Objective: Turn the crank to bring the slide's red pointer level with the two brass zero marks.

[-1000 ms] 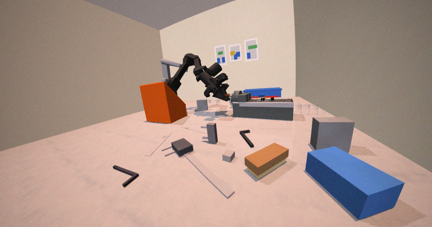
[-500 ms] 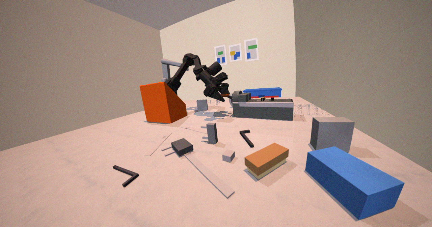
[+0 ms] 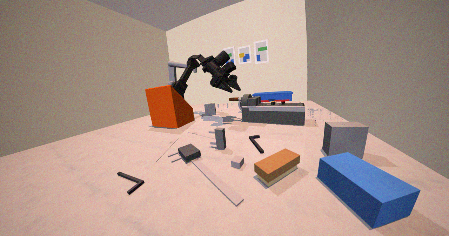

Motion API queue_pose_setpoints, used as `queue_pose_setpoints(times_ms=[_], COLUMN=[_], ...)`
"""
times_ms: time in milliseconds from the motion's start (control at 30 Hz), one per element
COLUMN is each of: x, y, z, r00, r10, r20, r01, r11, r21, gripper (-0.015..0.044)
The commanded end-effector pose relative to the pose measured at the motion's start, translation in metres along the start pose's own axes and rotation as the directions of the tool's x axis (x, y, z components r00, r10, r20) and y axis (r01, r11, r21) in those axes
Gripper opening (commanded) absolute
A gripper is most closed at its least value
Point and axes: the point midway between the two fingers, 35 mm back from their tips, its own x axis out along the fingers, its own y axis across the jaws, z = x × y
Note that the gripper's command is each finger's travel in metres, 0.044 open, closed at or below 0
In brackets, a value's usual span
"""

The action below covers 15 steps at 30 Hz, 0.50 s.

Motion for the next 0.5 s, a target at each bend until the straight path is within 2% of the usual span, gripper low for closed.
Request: queue_pose_setpoints(times_ms=[0, 167, 467], x=[-0.026, -0.032, -0.006], y=[0.001, 0.002, 0.01], z=[0.027, 0.037, 0.072], r00=[1.0, 1.0, 0.997], r10=[0.004, 0.009, 0.079], r20=[0.012, 0.011, -0.025], r01=[-0.004, -0.009, -0.08], r11=[1.0, 1.0, 0.996], r21=[-0.006, -0.007, -0.025], gripper=[0.044, 0.044, 0.044])
